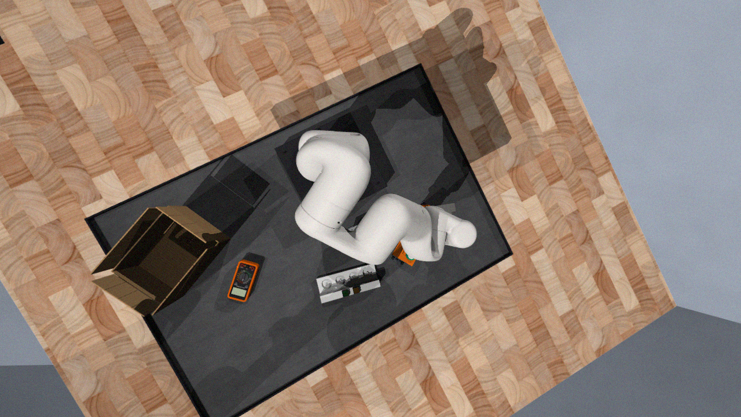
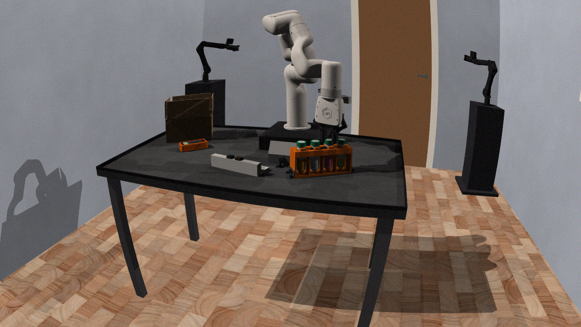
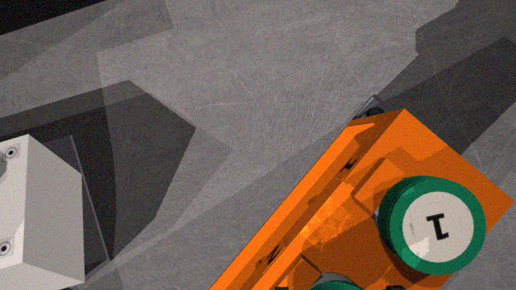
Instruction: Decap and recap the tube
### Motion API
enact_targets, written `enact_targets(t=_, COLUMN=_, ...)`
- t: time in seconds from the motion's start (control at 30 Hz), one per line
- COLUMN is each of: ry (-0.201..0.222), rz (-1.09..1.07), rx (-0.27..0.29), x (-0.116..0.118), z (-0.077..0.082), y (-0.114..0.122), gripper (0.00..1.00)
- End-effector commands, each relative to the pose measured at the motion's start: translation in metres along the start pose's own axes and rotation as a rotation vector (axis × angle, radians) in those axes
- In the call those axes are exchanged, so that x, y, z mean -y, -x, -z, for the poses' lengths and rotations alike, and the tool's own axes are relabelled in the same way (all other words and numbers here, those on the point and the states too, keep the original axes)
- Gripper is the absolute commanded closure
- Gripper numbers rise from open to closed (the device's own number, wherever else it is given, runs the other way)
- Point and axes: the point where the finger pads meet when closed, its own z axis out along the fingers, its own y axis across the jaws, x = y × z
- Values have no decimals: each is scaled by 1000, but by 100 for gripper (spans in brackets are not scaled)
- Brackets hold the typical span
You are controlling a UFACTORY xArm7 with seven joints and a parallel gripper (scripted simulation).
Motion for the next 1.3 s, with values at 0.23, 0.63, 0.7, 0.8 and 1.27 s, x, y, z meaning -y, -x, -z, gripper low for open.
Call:
enact_targets(t=0.23, ry=18, rz=80, rx=-18, x=-1, z=1, y=1, gripper=54)
enact_targets(t=0.63, ry=17, rz=-4, rx=-19, x=-1, z=1, y=1, gripper=54)
enact_targets(t=0.7, ry=16, rz=-170, rx=-20, x=-1, z=1, y=1, gripper=54)
enact_targets(t=0.8, ry=14, rz=-336, rx=-22, x=-1, z=1, y=1, gripper=54)
enact_targets(t=1.27, ry=7, rz=-1008, rx=-26, x=-1, z=1, y=1, gripper=54)
